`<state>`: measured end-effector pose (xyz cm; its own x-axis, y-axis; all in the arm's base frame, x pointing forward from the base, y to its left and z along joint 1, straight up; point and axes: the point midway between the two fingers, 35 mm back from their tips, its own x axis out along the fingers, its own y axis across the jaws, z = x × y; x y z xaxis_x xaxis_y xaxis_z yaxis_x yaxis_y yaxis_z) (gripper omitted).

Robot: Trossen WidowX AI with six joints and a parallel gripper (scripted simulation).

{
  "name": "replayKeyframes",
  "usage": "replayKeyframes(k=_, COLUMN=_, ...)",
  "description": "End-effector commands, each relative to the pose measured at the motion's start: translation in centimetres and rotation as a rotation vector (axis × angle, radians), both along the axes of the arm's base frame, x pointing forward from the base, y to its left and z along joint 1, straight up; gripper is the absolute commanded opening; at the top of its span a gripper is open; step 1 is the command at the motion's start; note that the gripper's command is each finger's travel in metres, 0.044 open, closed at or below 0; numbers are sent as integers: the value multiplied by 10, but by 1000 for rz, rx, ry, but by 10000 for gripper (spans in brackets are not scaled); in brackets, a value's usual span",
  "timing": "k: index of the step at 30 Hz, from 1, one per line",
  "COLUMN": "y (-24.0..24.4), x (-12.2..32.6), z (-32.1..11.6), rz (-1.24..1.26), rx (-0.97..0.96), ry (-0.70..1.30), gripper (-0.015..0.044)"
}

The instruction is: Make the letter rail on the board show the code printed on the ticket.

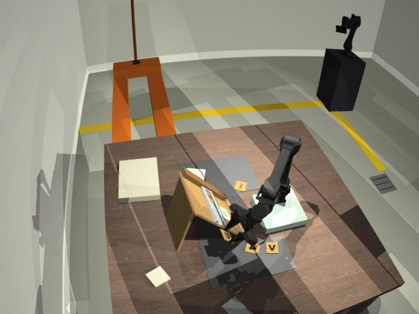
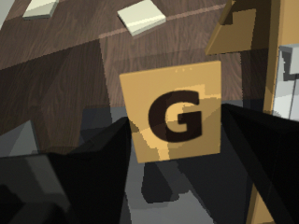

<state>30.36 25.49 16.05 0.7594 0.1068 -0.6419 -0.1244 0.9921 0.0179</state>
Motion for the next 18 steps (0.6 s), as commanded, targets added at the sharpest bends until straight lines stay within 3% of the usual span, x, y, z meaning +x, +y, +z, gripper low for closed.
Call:
replayKeyframes(k=1, y=-3, x=-1, z=1, rz=4, rx=2, ry=-2, gripper=0)
replayKeyframes(k=18, y=-11, x=1, z=0, rz=4, rx=1, ry=-2, gripper=0)
